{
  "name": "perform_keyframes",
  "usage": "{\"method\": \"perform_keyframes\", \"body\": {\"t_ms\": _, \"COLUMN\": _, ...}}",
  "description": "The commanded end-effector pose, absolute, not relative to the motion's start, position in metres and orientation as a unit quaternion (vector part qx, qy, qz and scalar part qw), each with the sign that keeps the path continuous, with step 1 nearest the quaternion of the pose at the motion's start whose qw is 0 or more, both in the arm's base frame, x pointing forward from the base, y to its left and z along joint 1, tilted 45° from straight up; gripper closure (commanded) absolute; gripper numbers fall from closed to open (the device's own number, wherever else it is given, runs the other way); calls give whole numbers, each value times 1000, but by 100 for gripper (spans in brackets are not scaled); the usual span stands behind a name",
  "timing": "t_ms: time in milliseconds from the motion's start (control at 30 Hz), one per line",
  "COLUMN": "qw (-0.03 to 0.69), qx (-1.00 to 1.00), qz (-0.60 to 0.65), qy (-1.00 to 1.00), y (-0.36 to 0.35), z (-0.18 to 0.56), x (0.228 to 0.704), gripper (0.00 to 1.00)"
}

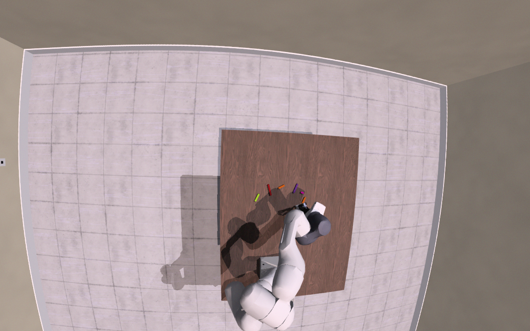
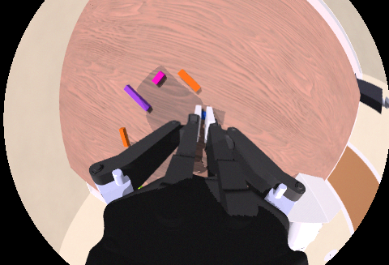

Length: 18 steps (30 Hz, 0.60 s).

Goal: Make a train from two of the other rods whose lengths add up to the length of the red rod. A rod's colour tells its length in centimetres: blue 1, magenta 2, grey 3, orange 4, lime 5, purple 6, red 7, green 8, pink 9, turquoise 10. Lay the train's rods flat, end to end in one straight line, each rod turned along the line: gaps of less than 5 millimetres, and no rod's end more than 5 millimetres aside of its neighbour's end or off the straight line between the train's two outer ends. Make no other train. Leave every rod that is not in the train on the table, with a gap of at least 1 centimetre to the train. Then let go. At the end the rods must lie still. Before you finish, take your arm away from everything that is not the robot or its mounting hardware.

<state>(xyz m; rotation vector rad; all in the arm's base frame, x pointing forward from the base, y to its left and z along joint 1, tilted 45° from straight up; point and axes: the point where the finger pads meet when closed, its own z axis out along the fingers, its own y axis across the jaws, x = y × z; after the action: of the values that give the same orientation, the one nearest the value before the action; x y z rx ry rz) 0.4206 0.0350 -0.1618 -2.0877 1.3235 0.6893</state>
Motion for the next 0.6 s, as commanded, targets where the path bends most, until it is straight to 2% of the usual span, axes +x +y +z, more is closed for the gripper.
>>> {"method": "perform_keyframes", "body": {"t_ms": 0, "qw": 284, "qx": -782, "qz": 255, "qy": 493, "y": 33, "z": -163, "x": 421, "gripper": 97}}
{"method": "perform_keyframes", "body": {"t_ms": 567, "qw": 284, "qx": -782, "qz": 255, "qy": 493, "y": 35, "z": -165, "x": 420, "gripper": 97}}
